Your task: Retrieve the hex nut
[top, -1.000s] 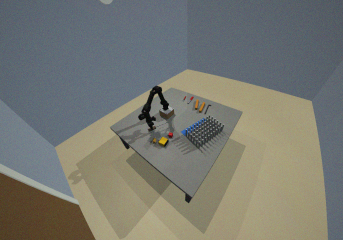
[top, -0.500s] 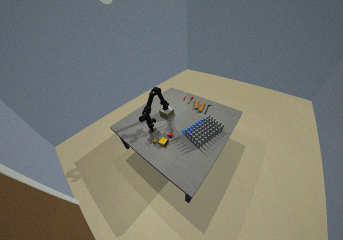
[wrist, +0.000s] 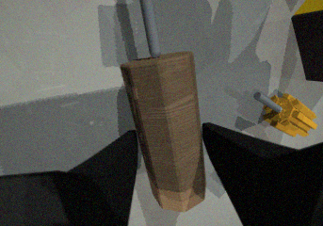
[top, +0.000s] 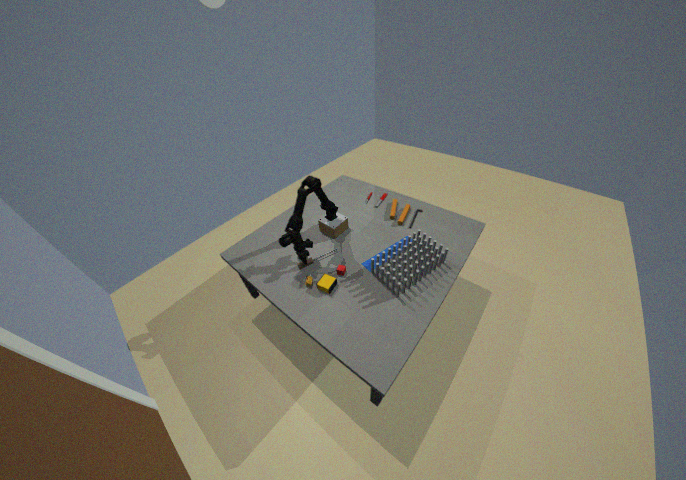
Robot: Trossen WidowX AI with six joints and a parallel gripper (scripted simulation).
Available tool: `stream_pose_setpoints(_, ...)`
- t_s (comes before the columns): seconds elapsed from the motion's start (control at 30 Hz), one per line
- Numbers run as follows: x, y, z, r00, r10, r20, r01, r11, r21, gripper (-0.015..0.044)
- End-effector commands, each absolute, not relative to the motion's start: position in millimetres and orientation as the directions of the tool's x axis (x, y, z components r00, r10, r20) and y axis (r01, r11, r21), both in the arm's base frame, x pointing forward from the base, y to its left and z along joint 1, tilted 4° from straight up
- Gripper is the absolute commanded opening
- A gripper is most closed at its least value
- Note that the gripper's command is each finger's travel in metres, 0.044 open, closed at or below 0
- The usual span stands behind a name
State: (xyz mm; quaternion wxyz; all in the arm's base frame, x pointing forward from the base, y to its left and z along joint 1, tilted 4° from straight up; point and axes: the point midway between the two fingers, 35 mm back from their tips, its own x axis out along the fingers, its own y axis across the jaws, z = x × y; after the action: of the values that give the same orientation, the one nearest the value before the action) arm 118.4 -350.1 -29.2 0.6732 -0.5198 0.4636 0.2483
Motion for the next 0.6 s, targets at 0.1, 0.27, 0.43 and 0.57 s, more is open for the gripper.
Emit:
stream_pose_setpoints(0.1, 118.4, -349.9, -29.8, 0.448, -0.148, -0.882, -0.816, 0.336, -0.47, 0.0053)
stream_pose_setpoints(0.27, 118.4, -349.9, -29.8, 0.448, -0.148, -0.882, -0.816, 0.336, -0.47, 0.0184)
stream_pose_setpoints(0.43, 118.4, -349.9, -29.8, 0.448, -0.148, -0.882, -0.816, 0.336, -0.47, 0.0315)
stream_pose_setpoints(0.57, 118.4, -349.9, -29.8, 0.448, -0.148, -0.882, -0.816, 0.336, -0.47, 0.042)
